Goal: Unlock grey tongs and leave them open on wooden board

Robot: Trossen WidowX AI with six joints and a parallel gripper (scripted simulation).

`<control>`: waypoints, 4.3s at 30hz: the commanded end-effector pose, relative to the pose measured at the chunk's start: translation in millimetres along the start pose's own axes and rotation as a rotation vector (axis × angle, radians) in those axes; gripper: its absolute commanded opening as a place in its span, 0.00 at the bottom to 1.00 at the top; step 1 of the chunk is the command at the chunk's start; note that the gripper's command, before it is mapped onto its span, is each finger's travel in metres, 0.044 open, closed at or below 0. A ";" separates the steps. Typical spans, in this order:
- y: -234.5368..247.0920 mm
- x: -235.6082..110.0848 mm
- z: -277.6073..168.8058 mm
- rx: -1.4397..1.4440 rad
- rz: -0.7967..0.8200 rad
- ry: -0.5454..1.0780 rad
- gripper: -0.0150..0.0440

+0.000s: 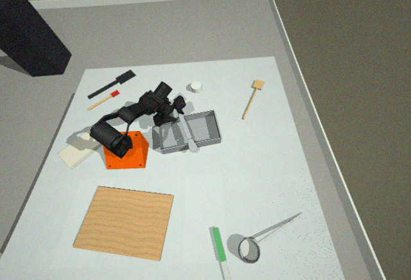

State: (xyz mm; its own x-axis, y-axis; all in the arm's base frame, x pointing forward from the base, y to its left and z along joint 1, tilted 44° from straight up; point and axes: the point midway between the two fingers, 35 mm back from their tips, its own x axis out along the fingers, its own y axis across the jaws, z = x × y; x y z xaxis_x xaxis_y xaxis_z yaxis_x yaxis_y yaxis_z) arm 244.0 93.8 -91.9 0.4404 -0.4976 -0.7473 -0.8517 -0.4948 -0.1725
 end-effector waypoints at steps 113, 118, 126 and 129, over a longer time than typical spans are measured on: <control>-39.8 -0.1 -4.5 -0.005 0.424 0.003 0.00; -39.6 -1.6 -7.5 -0.001 0.499 0.008 0.00; -39.5 -2.3 -8.6 0.000 0.522 0.010 0.00; -39.5 -2.3 -8.6 0.000 0.522 0.010 0.00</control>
State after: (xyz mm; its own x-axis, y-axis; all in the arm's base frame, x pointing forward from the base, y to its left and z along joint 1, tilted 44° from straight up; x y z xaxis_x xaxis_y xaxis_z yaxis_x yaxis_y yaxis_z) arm 278.8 107.6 -78.2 -0.0329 -0.6861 -0.7268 -0.9576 -0.1867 0.2196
